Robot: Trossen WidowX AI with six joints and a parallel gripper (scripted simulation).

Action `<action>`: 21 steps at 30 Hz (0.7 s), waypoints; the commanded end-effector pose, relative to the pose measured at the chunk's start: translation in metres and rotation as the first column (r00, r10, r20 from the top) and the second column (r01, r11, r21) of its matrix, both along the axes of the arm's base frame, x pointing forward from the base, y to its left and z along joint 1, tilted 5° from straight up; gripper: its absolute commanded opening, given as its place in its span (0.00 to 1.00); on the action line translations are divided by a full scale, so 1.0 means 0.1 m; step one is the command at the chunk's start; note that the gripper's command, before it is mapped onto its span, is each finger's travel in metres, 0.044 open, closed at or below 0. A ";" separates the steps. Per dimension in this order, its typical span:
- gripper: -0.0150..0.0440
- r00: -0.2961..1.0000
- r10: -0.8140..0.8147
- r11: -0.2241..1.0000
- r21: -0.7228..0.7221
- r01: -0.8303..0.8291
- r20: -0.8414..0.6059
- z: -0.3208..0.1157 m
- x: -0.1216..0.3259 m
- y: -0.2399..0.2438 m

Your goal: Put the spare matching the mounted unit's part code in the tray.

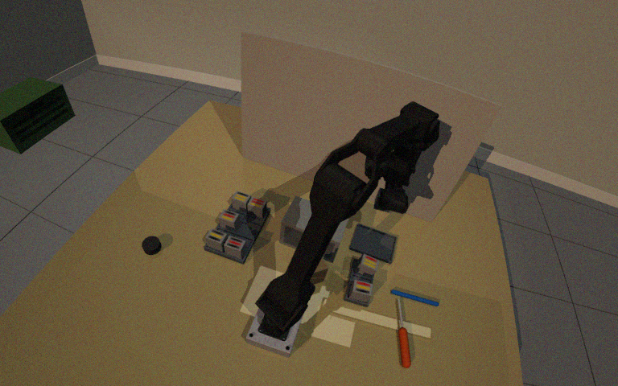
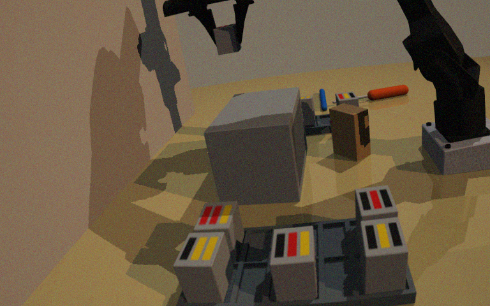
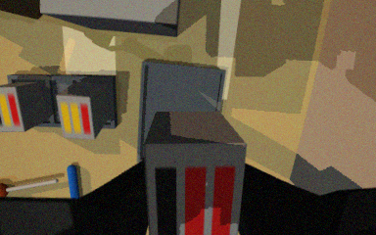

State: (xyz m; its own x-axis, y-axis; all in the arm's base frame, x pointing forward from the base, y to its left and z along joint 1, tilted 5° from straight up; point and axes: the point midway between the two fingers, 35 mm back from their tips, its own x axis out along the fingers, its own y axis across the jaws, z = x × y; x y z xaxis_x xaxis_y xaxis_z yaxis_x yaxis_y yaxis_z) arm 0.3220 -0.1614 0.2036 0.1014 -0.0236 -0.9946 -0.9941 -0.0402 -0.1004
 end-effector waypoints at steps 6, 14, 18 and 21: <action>0.25 1.000 0.013 1.000 0.001 -0.013 0.008 0.01 -0.04 -0.21; 0.25 1.000 0.013 1.000 0.001 -0.013 0.008 -0.05 -0.02 -0.22; 0.25 1.000 0.013 1.000 0.001 -0.013 0.008 -0.08 -0.01 -0.23; 0.25 1.000 0.013 1.000 0.001 -0.013 0.008 -0.10 0.00 -0.23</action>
State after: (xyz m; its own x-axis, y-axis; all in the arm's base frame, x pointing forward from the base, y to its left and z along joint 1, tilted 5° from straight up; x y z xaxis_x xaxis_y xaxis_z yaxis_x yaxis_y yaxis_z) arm 0.3212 -0.1852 0.1974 0.1119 -0.0284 -0.9933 -0.9927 -0.0484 -0.1105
